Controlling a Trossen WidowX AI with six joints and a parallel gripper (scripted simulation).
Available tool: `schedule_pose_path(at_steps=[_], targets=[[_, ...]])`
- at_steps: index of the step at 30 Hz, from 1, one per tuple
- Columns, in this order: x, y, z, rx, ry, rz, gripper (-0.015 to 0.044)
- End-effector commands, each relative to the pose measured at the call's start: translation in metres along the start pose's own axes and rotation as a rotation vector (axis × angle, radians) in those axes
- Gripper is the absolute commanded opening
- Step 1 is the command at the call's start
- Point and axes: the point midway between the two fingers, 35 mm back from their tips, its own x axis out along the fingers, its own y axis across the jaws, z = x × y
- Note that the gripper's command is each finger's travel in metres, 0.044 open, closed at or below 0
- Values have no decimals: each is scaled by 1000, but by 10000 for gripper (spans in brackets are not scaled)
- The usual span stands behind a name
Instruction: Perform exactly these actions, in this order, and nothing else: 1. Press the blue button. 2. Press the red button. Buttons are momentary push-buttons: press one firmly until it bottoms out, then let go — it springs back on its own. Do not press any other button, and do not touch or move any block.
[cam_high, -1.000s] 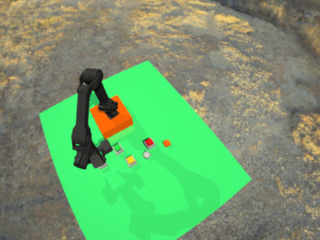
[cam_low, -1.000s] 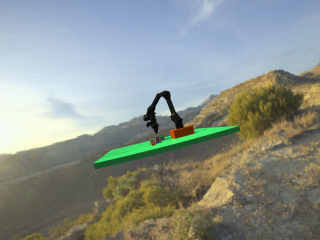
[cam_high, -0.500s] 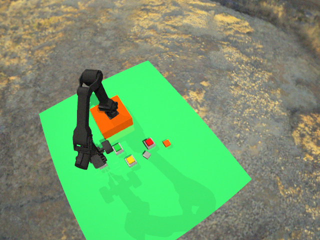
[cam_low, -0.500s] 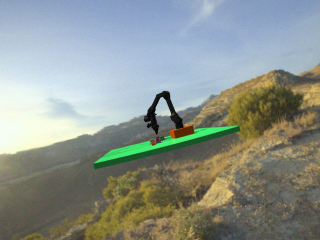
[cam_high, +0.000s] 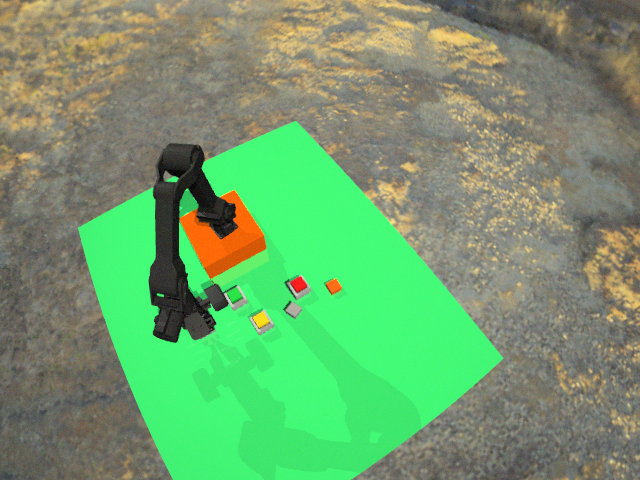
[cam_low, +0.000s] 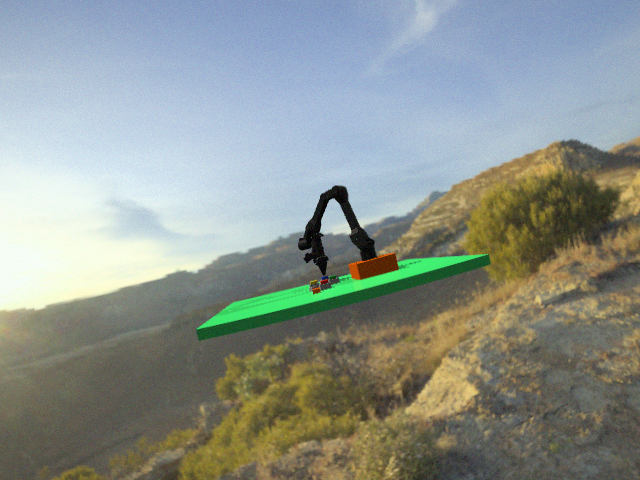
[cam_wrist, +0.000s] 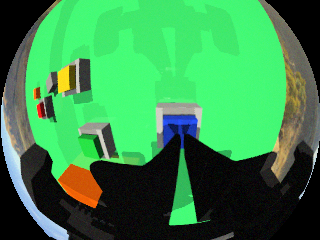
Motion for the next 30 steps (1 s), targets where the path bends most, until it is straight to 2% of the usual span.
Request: schedule_pose_path(at_steps=[1, 24, 28, 30], targets=[[6, 1, 0, -3, -3, 2, 20], [15, 1, 0, -3, -3, 2, 20], [-17, 1, 0, -2, -3, 1, 20], [-20, 1, 0, -3, -3, 2, 20]])
